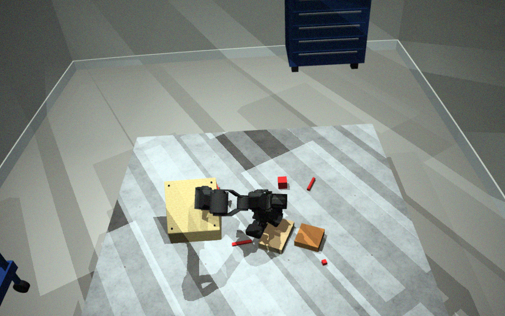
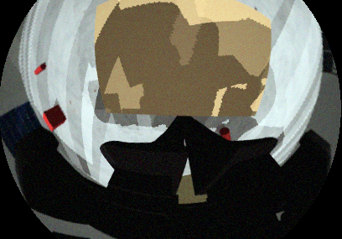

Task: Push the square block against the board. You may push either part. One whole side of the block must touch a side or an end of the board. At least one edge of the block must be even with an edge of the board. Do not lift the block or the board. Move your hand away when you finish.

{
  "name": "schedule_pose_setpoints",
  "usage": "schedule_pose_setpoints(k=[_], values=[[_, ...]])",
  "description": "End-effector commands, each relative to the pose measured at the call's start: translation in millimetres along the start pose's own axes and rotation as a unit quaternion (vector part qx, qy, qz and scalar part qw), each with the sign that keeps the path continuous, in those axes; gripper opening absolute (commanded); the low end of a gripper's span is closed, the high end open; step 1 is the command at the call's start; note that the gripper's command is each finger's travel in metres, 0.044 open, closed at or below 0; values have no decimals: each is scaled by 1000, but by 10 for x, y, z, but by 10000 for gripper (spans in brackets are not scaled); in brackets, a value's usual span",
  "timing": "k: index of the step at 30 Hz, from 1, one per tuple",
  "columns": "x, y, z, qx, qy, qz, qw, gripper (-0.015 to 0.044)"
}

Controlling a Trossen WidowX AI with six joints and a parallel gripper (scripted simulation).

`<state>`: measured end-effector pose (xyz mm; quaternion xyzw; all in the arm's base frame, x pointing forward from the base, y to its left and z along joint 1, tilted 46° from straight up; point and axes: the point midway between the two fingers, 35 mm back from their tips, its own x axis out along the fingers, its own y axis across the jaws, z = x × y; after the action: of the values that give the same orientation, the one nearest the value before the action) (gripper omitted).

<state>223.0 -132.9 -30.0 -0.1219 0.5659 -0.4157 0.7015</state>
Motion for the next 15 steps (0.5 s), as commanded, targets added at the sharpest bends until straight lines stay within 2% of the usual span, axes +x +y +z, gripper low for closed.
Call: schedule_pose_setpoints(k=[1,15], values=[[4,-2,72,0,0,0,1000,0],[3,-8,291,0,0,0,1000,0]])
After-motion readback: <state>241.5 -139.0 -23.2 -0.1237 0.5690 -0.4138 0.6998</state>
